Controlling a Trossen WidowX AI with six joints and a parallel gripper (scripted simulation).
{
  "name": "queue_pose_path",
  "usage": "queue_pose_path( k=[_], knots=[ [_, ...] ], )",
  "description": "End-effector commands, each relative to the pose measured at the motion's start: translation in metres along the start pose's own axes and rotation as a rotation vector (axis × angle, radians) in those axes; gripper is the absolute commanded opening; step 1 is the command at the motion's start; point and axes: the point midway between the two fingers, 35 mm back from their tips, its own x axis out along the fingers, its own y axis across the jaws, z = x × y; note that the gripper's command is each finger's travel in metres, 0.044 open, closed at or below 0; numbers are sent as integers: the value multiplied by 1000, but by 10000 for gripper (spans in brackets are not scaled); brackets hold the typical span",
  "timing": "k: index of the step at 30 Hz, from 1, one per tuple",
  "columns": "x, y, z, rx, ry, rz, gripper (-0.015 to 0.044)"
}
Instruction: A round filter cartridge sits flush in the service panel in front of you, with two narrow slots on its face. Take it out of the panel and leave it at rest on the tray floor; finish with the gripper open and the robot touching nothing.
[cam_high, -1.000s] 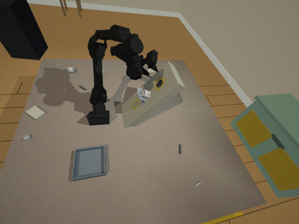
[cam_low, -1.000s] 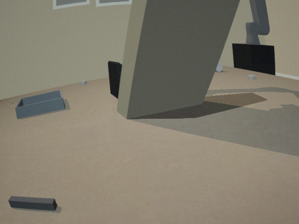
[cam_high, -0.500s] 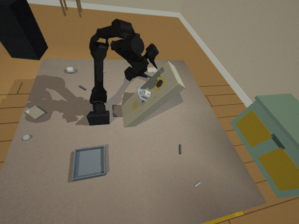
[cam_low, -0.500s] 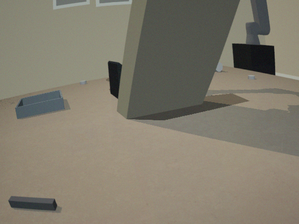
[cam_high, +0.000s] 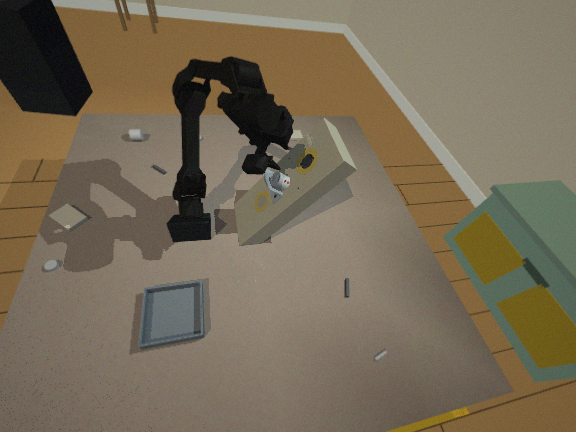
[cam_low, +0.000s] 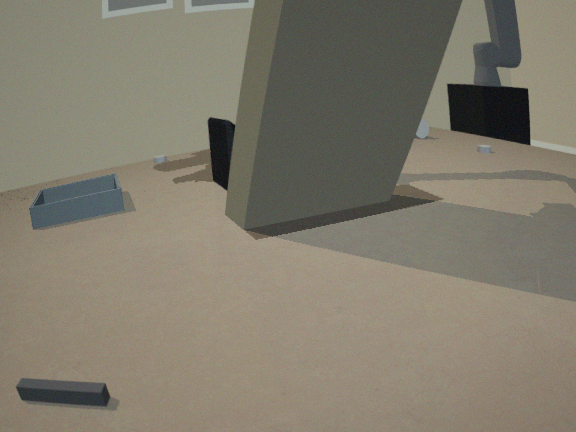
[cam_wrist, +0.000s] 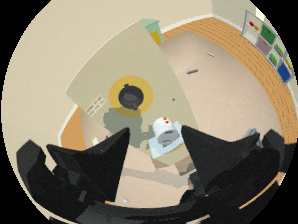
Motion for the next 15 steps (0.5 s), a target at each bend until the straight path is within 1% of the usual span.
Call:
queue_pose_path(
  k=[1,10,15],
  knots=[
    [22,-23,-36,-625,161,-33,305],
    [22,-23,-36,-625,161,-33,305],
    [29,-23,-37,-625,161,-34,305]
  ],
)
